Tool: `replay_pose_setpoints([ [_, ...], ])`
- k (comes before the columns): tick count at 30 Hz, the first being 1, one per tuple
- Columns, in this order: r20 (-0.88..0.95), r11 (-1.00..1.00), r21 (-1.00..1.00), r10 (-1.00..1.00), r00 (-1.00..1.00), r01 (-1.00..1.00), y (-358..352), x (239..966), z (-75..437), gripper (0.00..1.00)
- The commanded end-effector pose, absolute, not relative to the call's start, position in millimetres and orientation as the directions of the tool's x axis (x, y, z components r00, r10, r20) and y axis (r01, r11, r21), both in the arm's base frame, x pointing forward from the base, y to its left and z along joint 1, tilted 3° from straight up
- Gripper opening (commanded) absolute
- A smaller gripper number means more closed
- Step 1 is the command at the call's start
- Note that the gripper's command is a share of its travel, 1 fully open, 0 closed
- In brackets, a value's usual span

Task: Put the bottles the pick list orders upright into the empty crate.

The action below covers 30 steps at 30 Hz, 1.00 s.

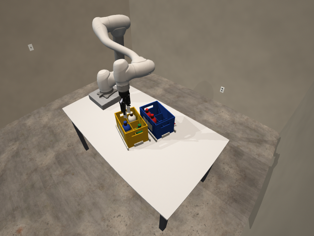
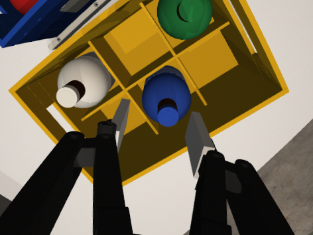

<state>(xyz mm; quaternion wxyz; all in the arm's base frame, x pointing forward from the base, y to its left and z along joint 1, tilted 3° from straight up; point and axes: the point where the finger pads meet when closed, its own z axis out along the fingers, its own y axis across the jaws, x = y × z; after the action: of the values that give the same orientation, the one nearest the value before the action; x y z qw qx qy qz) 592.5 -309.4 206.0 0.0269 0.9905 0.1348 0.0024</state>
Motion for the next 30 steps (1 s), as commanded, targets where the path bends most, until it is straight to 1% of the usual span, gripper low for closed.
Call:
replay_pose_setpoints([
  [1,-0.002,-0.962,0.054,0.267,0.964,0.266,-315,589,206,0.38],
  [5,-0.002,-0.962,0.054,0.267,0.964,0.266,-330,578,207,0.38],
  [17,-0.002,-0.962,0.054,0.267,0.964,0.266,-330,578,204,0.38],
  [30,-0.002,-0.962,0.054,0.267,0.964,0.266,-331,578,187,0.38],
])
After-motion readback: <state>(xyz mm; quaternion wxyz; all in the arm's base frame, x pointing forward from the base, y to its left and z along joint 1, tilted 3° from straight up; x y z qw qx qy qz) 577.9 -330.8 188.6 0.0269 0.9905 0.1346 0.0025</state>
